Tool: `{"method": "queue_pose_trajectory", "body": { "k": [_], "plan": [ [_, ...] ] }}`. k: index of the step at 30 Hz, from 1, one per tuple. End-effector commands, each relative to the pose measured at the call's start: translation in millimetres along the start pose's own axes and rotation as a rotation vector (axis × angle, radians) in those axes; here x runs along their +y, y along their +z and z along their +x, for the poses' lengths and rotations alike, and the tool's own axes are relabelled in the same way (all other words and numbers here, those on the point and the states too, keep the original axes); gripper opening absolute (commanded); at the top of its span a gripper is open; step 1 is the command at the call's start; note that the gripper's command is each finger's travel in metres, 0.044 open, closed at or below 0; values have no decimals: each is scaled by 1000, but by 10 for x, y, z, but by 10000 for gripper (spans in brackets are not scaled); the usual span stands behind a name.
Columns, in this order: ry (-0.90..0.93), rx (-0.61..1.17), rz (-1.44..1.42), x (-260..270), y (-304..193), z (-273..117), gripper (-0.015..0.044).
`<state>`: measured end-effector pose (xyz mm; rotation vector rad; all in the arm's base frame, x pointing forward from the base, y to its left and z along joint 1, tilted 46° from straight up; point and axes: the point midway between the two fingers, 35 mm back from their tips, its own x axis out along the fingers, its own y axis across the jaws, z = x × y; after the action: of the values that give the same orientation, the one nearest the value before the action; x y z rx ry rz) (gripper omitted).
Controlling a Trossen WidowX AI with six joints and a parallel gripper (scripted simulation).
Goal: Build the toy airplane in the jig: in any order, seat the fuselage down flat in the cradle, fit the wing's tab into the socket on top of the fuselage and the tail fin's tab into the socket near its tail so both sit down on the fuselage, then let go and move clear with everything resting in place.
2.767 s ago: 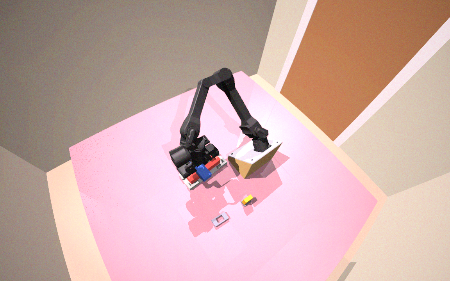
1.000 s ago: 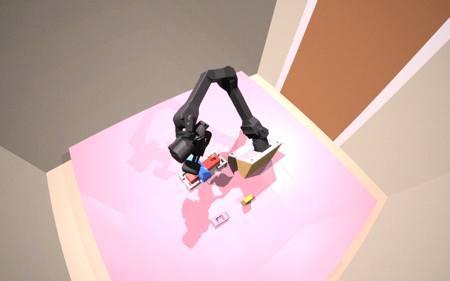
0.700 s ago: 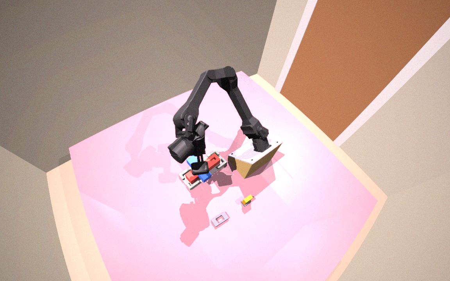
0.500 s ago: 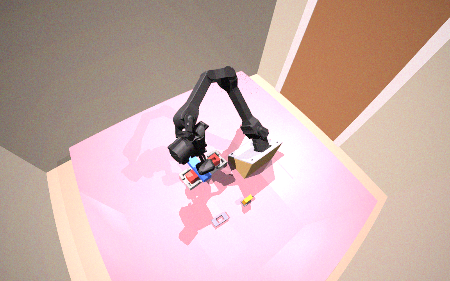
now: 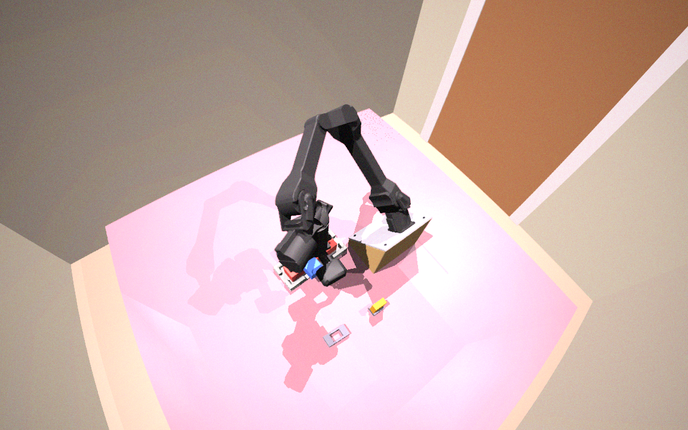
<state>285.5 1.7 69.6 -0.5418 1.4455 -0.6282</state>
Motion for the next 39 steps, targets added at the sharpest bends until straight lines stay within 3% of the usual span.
{"method": "queue_pose_trajectory", "body": {
  "k": [1, 10, 18, 23, 39],
  "plan": [
    [16, 10, -30, 664, -241, -9, 440],
    [-26, 20, -19, 1712, -1075, 101, 440],
    [-29, 19, -18, 1742, -1112, 143, 440],
    [-31, 19, -17, 1719, -1123, 660, 440],
    [-32, 18, -18, 1714, -1123, 869, 440]
  ]
}}
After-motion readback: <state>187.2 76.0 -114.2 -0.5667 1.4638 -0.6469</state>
